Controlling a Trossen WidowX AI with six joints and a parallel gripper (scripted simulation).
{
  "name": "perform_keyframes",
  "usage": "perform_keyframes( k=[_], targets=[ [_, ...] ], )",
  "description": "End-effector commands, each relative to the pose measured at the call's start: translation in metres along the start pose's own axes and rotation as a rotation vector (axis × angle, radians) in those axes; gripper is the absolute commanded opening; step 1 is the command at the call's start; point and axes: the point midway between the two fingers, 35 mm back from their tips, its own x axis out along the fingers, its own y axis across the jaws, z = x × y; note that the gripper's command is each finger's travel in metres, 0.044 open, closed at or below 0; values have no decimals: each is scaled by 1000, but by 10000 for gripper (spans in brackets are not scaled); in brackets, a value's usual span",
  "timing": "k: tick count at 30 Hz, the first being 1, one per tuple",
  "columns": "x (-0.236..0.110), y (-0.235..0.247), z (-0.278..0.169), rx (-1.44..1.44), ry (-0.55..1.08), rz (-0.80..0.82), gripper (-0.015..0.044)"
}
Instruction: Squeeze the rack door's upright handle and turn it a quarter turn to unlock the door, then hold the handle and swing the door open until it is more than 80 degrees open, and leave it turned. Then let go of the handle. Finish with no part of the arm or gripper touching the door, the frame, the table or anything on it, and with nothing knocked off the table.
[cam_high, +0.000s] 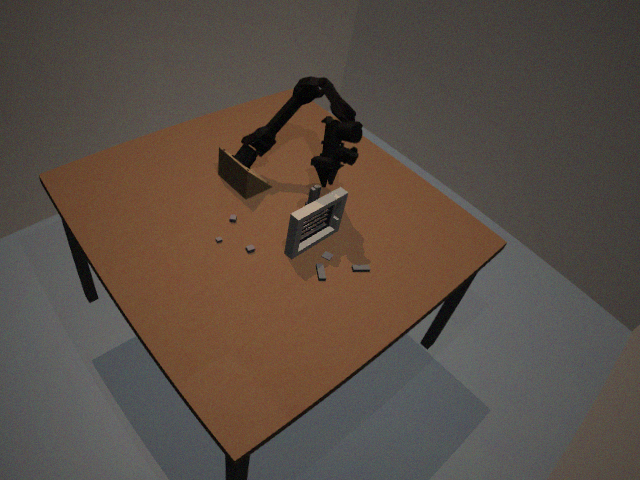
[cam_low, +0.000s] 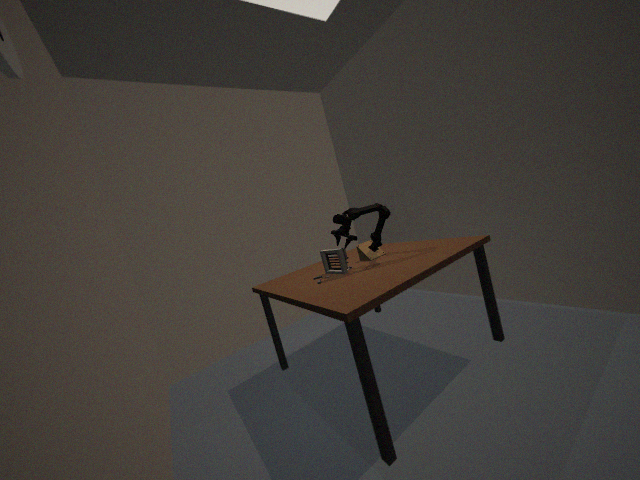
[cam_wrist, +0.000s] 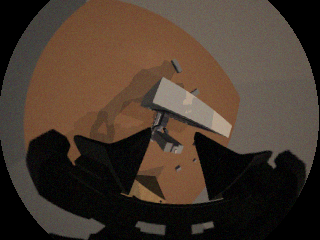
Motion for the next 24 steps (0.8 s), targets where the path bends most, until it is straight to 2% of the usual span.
perform_keyframes(
  k=[1,18,24],
  targets=[
    [0,-9,-7,56,49,74,289],
    [-8,-30,-27,287,164,383,289],
    [-8,-31,-27,297,166,395,289]
  ],
)
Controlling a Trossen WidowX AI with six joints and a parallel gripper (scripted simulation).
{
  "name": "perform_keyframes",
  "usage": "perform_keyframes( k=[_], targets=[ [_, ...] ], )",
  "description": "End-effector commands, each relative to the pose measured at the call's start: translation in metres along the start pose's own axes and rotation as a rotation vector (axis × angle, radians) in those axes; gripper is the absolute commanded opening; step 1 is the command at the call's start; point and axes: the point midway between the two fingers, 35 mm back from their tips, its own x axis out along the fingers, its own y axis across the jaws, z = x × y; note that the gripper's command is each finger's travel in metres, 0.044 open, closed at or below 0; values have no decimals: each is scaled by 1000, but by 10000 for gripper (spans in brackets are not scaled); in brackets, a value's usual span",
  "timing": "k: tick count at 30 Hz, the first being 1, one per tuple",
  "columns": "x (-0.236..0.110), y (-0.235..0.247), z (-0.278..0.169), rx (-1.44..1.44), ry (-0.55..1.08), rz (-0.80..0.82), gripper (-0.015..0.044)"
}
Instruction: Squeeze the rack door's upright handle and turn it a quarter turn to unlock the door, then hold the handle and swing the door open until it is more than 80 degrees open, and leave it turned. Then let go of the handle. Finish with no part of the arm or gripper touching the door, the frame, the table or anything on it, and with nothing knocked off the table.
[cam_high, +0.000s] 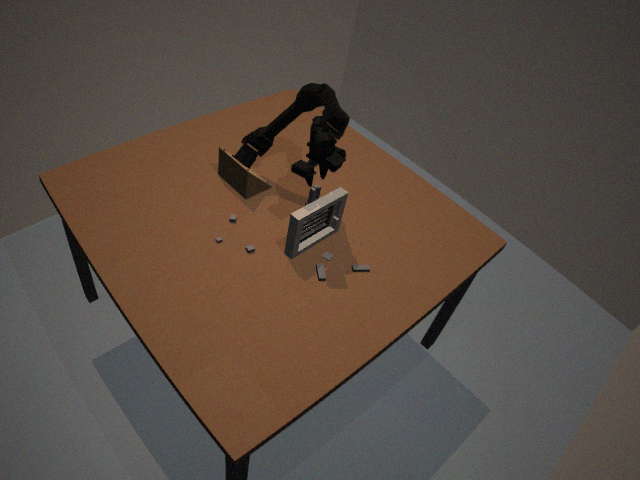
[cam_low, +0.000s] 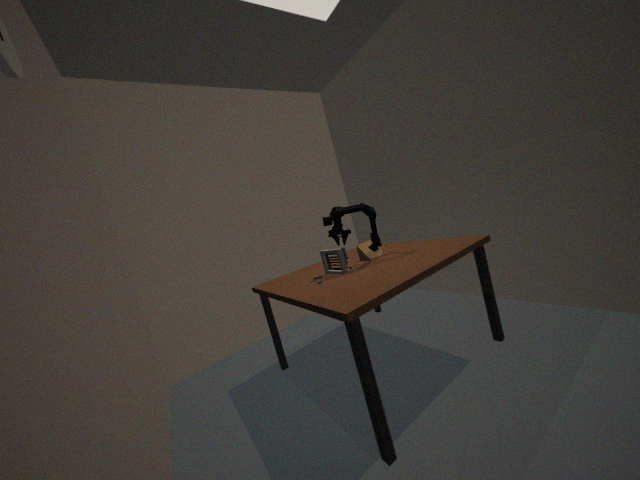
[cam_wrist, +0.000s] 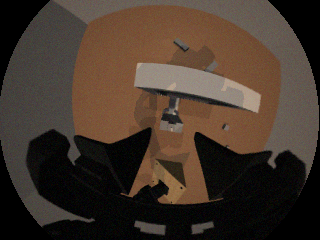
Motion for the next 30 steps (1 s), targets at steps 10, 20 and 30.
perform_keyframes(
  k=[10,20,30],
  targets=[
    [13,1,1,15,24,14,289],
    [29,1,1,29,55,9,289],
    [45,2,-1,43,84,2,289]
  ],
)
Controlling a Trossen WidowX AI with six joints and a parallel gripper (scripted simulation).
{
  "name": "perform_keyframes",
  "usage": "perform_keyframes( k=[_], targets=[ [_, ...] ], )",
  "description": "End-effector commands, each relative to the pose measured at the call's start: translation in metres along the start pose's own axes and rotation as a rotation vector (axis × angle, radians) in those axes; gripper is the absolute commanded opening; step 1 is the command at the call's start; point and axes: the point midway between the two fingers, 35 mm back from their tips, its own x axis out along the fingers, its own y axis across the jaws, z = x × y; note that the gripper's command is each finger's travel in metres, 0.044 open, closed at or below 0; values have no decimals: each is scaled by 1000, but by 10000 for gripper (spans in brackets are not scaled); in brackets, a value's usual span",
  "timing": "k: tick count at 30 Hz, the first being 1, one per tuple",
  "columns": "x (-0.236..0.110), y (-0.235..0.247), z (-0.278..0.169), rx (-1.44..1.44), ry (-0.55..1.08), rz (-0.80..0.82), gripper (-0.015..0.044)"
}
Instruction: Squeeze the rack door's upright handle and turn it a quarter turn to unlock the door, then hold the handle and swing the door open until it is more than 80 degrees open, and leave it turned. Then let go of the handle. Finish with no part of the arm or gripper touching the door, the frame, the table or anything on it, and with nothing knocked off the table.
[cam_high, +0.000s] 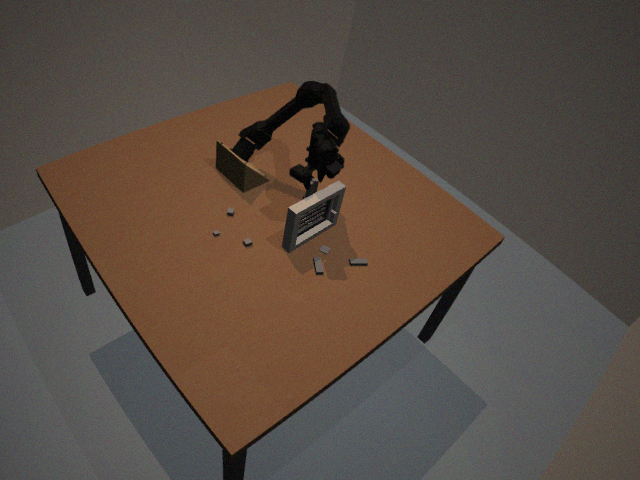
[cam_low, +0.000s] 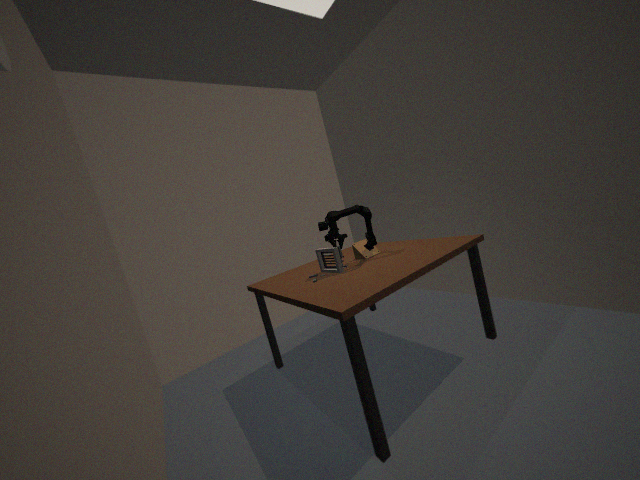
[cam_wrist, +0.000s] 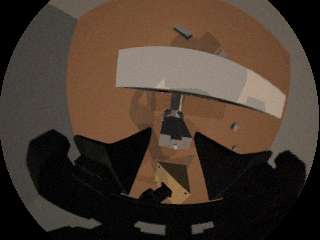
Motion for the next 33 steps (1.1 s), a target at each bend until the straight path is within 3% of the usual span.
perform_keyframes(
  k=[1,16,23,33],
  targets=[
    [7,-1,0,12,13,-9,289],
    [27,-1,-1,30,50,-20,289],
    [27,-1,-1,30,50,-20,105],
    [27,-1,-1,30,50,-20,39]
  ],
)
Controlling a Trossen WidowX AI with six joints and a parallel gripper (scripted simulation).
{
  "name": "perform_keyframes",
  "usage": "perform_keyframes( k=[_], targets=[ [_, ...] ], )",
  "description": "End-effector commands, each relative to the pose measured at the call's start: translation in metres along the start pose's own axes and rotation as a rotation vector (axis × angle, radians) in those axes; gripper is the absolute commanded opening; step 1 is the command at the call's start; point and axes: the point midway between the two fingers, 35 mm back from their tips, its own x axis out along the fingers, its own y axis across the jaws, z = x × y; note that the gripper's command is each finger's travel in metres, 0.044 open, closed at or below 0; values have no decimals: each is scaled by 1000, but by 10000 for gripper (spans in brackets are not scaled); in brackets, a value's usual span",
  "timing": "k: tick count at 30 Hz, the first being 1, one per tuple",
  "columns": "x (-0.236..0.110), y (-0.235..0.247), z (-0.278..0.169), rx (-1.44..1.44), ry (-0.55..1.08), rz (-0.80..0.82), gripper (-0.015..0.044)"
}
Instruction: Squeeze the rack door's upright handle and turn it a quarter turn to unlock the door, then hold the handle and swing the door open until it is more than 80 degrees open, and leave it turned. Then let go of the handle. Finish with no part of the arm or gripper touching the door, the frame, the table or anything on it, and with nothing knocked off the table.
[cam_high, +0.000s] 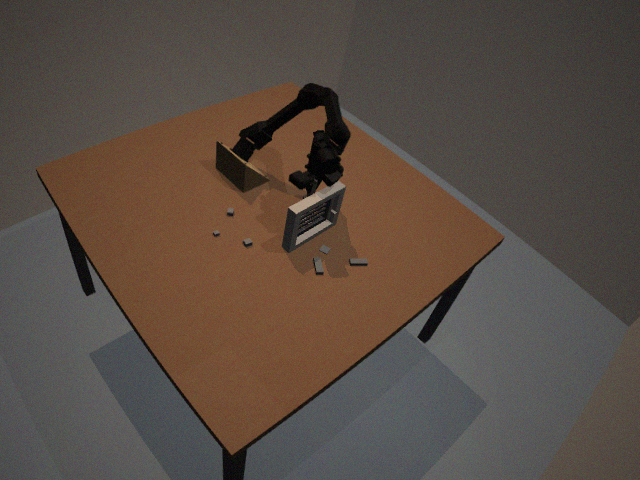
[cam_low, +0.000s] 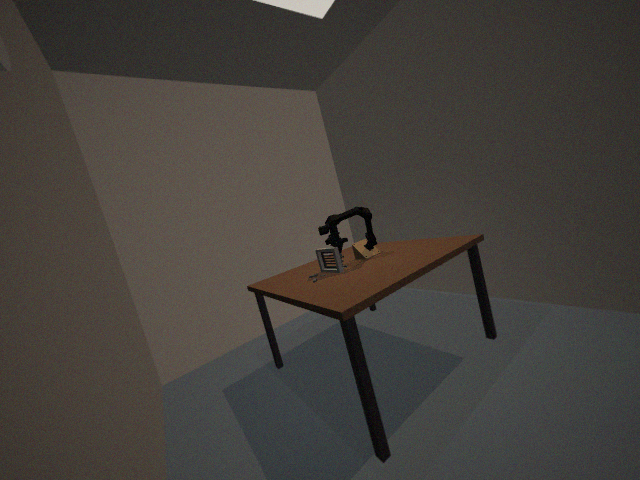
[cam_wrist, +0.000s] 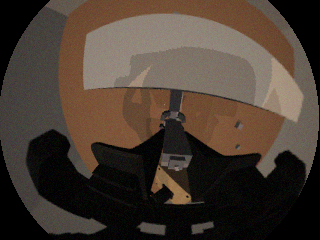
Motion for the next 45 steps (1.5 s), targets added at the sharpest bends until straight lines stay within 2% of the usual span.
perform_keyframes(
  k=[1,9,45],
  targets=[
    [0,0,0,6,-1,1,32],
    [0,0,0,-67,-1,0,17],
    [0,0,0,-1841,-1,0,17]
  ],
)
